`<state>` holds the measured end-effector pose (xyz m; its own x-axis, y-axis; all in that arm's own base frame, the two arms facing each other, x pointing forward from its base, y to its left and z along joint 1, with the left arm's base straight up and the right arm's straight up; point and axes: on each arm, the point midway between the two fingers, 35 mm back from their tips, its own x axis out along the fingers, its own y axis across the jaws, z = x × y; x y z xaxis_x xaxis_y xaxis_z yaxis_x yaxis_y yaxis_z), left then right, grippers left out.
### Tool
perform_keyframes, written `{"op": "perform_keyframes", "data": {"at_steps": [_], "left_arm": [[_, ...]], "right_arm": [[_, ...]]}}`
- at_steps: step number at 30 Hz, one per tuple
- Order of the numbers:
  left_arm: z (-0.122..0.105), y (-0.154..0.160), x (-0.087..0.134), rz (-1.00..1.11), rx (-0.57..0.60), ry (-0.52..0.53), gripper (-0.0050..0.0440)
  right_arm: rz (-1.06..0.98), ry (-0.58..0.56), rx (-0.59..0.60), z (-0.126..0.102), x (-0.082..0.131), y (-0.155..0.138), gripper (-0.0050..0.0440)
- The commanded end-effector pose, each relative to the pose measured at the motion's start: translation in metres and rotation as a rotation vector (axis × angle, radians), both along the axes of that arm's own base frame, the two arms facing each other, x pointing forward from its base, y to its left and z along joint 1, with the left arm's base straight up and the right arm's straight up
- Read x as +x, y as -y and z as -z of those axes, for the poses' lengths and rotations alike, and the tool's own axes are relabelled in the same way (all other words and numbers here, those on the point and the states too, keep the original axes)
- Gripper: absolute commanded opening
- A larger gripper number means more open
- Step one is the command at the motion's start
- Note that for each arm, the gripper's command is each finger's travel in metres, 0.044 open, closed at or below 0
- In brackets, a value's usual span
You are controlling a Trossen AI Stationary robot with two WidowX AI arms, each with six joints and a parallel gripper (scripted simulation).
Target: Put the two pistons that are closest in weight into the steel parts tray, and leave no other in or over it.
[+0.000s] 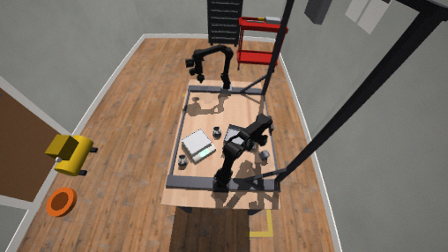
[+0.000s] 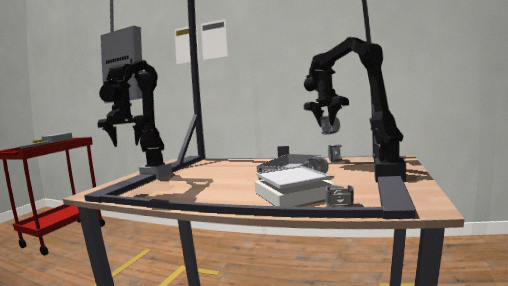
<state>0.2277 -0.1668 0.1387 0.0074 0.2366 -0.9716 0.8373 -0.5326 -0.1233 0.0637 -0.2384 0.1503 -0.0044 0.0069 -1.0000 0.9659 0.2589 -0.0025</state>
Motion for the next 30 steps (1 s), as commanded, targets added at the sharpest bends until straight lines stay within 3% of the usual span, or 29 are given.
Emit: {"op": "perform_keyframes", "data": {"at_steps": [1,30], "left_arm": [[-0.001,-0.002,0.002,0.012,-0.015,0.022,0.0158],[0.044,-0.006,0.002,0.01,-0.005,0.011,0.0158]], "right_arm": [[0.001,0.011,-0.03,-0.008,0.001,0.005,0.04],[0.001,0.011,-0.03,-0.008,0.001,0.005,0.04]]}}
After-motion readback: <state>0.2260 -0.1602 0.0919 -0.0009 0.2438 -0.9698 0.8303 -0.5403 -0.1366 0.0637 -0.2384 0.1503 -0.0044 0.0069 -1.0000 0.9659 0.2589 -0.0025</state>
